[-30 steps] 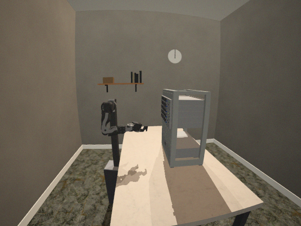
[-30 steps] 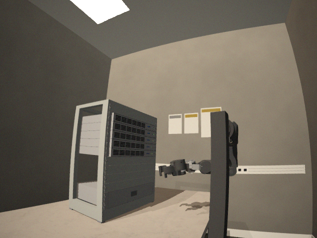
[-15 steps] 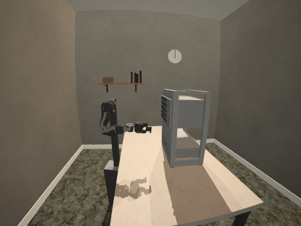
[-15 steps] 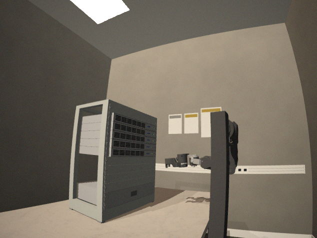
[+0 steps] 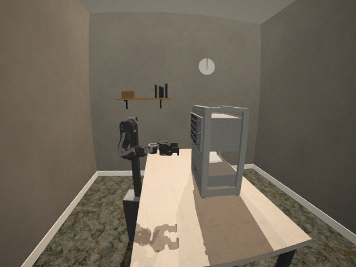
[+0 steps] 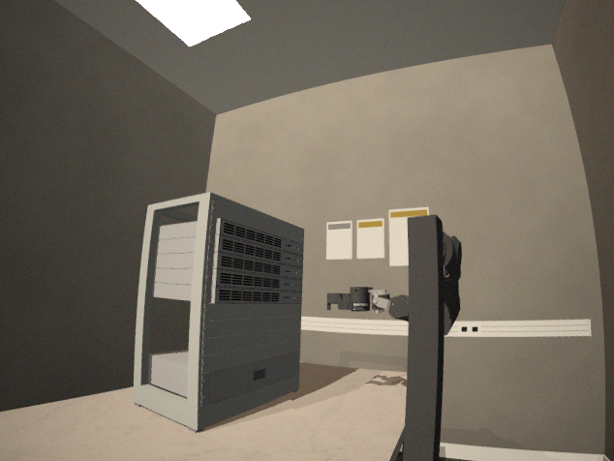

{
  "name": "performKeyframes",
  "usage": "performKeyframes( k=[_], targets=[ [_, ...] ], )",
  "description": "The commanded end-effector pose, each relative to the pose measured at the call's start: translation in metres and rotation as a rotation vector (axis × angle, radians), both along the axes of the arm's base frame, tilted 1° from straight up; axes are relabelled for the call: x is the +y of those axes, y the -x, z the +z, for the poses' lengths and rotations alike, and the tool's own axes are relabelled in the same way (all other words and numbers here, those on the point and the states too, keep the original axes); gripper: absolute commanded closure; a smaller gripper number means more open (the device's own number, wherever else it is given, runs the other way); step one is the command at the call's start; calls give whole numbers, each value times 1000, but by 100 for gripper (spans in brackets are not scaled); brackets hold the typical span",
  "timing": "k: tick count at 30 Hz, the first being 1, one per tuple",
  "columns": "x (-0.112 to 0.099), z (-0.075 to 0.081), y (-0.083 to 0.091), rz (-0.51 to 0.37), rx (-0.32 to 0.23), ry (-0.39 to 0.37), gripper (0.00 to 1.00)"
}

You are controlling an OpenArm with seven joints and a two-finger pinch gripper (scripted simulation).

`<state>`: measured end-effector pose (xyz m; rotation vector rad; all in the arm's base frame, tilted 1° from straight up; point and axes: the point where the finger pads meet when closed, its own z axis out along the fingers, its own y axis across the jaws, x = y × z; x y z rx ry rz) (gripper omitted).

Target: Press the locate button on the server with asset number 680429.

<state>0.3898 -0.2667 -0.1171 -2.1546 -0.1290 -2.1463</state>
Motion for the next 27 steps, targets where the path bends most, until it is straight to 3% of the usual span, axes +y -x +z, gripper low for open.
performKeyframes(
  k=[1, 27],
  targets=[
    [-6, 5, -1, -20, -8, 0, 40],
    [-11, 8, -2, -35, -16, -3, 40]
  ],
)
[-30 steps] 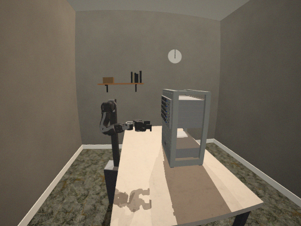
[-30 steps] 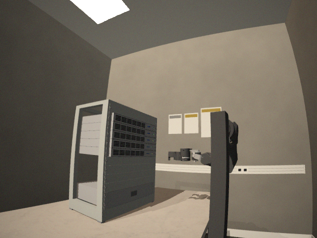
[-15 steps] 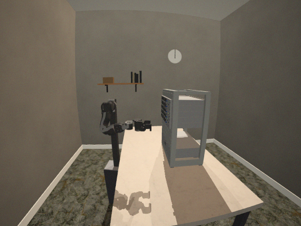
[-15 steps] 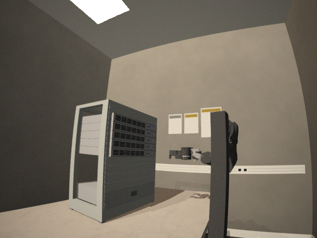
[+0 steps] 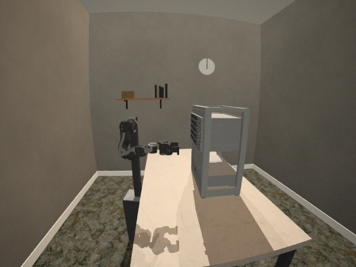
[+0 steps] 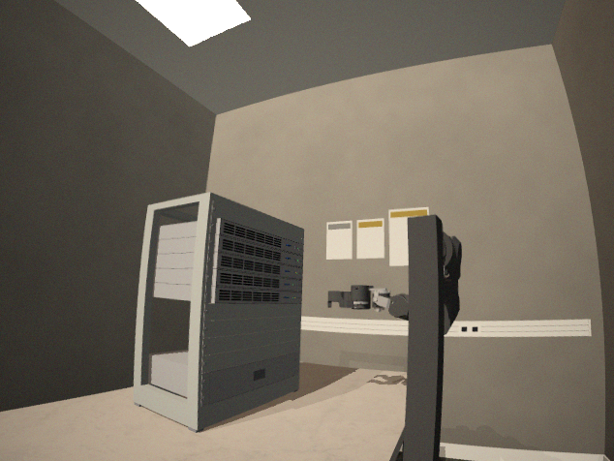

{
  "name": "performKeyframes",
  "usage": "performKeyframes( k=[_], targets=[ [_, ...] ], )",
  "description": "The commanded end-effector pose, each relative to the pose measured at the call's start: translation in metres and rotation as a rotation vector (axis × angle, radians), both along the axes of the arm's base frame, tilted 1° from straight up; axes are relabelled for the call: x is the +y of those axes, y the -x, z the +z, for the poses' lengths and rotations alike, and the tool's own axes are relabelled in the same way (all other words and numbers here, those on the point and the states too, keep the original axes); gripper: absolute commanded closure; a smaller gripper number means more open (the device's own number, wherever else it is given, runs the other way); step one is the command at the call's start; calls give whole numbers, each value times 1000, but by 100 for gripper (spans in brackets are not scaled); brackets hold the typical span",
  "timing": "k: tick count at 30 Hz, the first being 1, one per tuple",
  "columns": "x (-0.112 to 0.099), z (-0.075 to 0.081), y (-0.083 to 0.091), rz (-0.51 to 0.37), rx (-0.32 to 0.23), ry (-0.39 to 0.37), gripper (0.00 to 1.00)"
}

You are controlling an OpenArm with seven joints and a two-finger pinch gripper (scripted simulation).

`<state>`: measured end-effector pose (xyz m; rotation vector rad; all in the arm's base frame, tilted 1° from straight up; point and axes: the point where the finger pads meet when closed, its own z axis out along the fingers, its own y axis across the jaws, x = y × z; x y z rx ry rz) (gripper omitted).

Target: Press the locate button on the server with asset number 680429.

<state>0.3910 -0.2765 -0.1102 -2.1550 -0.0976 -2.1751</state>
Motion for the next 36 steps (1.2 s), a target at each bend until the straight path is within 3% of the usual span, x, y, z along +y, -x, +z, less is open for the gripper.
performKeyframes(
  k=[1, 18, 36],
  targets=[
    [-2, 1, 0, -6, -3, -1, 40],
    [-1, 2, -3, -6, -4, -2, 40],
    [3, 2, -46, -6, -4, -2, 40]
  ],
)
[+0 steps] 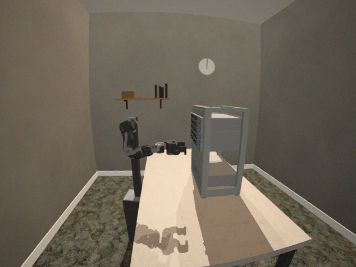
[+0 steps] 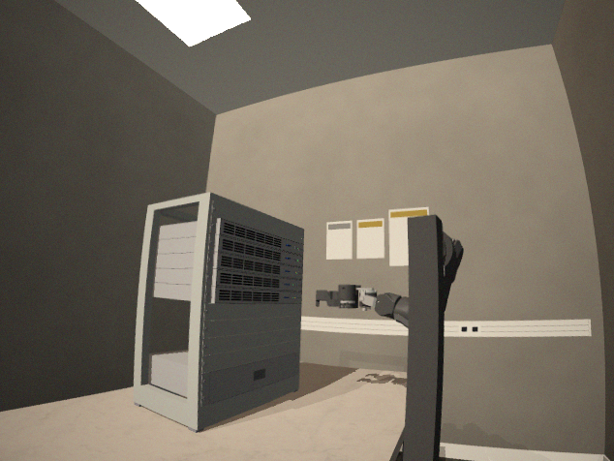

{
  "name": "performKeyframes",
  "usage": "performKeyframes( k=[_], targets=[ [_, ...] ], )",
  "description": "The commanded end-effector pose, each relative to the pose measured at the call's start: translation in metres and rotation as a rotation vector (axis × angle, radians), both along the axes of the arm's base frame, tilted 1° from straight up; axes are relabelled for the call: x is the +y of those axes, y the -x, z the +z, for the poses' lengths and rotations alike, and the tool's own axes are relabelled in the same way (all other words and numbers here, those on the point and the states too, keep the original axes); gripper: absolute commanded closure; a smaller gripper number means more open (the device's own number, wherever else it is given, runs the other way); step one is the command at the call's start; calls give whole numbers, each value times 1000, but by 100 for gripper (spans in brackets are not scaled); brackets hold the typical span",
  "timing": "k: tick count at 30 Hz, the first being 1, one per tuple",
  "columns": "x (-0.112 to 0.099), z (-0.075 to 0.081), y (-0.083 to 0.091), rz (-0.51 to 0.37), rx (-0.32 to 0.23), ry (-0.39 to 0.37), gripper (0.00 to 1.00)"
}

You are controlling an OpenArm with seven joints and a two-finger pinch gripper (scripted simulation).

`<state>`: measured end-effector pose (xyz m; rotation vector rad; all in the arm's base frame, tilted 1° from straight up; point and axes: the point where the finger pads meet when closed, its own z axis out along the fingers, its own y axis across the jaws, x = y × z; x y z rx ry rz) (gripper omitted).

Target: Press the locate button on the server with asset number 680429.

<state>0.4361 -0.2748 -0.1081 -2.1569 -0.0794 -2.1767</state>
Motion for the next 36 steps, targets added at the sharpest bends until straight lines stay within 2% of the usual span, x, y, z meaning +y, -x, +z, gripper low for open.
performKeyframes(
  k=[1, 7, 18, 36],
  targets=[
    [1, 0, -3, 4, -4, 5, 40],
    [2, 0, -14, 4, -4, 5, 40],
    [3, 0, -20, 4, -4, 5, 40],
    [6, 1, -57, 4, -4, 5, 40]
  ],
)
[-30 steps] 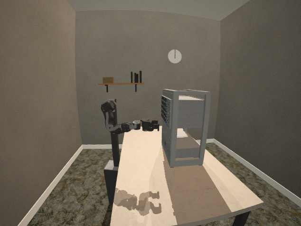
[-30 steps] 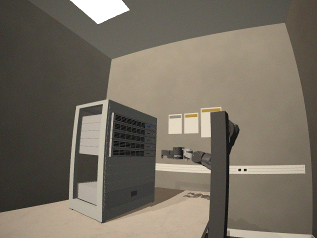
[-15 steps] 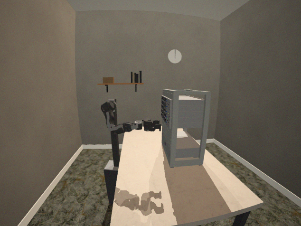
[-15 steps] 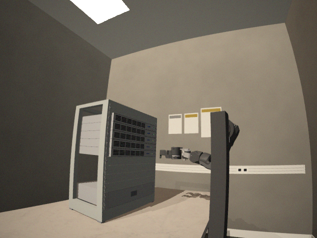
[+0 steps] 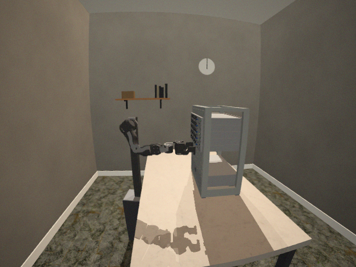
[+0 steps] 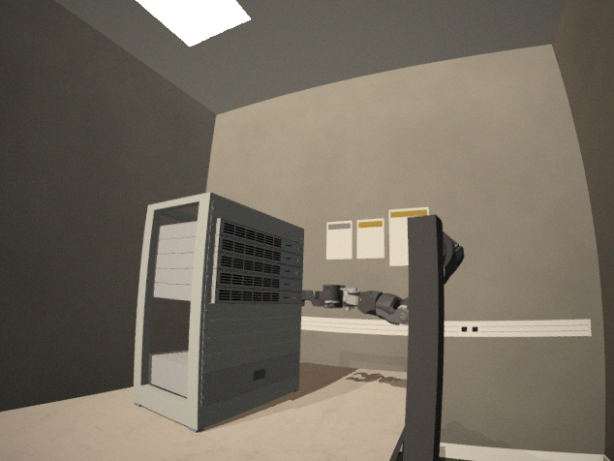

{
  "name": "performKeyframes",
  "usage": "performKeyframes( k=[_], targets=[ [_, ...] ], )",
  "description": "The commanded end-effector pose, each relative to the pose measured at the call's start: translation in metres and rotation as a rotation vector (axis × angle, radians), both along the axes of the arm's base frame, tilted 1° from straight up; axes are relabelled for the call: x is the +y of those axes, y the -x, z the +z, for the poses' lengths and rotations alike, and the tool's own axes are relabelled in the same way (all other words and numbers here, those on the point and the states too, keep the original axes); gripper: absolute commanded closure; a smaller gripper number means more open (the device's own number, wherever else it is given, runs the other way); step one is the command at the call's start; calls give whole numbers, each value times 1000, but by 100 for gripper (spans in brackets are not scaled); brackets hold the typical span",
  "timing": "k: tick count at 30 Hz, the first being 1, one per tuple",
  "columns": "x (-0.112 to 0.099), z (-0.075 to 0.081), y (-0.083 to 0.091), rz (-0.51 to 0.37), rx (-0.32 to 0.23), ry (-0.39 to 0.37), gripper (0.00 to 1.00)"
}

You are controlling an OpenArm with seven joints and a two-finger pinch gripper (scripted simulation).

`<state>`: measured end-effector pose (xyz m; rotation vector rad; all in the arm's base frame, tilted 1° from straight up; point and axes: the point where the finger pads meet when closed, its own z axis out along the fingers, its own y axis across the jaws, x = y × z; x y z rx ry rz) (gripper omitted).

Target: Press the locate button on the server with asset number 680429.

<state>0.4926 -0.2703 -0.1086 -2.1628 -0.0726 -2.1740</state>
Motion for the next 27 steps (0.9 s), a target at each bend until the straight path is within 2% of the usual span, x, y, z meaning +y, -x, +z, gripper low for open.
performKeyframes(
  k=[1, 7, 27],
  targets=[
    [2, 1, -2, 8, -8, 6, 40],
    [2, 1, -9, 8, -8, 6, 40],
    [2, 1, -9, 8, -8, 6, 40]
  ],
)
